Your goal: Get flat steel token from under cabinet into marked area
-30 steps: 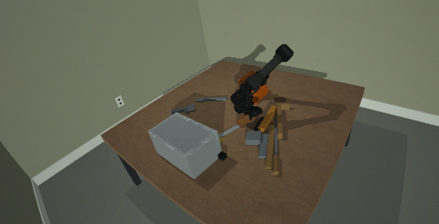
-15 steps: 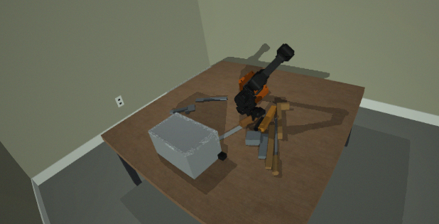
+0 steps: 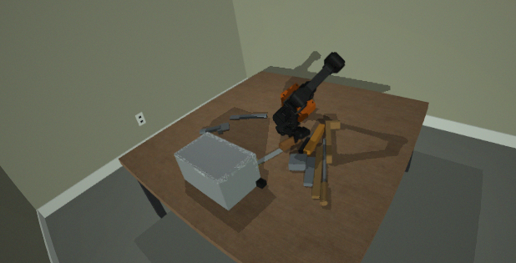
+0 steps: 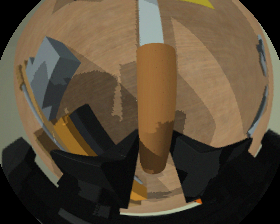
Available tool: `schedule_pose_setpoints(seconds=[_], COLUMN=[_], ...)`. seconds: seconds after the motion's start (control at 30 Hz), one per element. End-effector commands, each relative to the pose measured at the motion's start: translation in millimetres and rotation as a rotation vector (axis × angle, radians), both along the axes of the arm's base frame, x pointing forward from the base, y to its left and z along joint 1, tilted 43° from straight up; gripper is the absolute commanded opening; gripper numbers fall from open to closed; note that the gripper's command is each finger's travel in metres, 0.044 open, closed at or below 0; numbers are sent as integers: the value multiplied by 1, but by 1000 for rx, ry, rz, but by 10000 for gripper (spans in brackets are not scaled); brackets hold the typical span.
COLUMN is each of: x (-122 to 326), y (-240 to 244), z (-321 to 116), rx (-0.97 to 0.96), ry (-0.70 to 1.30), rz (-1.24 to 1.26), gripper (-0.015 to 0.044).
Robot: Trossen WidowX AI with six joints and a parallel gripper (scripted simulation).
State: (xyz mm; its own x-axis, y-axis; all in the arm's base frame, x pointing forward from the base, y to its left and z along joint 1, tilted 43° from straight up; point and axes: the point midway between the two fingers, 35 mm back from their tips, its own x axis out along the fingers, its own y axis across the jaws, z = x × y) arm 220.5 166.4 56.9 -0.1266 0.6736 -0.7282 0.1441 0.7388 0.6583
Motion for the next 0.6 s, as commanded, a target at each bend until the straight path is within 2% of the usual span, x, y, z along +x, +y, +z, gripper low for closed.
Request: schedule_pose_setpoints(seconds=[0.0,0.03,0.3,0.4,0.5,0.57], x=[6,7,3,3,3,3], y=[-1,-1,-1,-1,-1,0], z=[0,-1,-1,-1,-1,-1], rx=[2,2,0,1,2,2], ry=[-5,-5,-1,-1,-3,-4], rz=[-2,-3,-1,-1,-4,-3], gripper=[0,0,200,200,270,270])
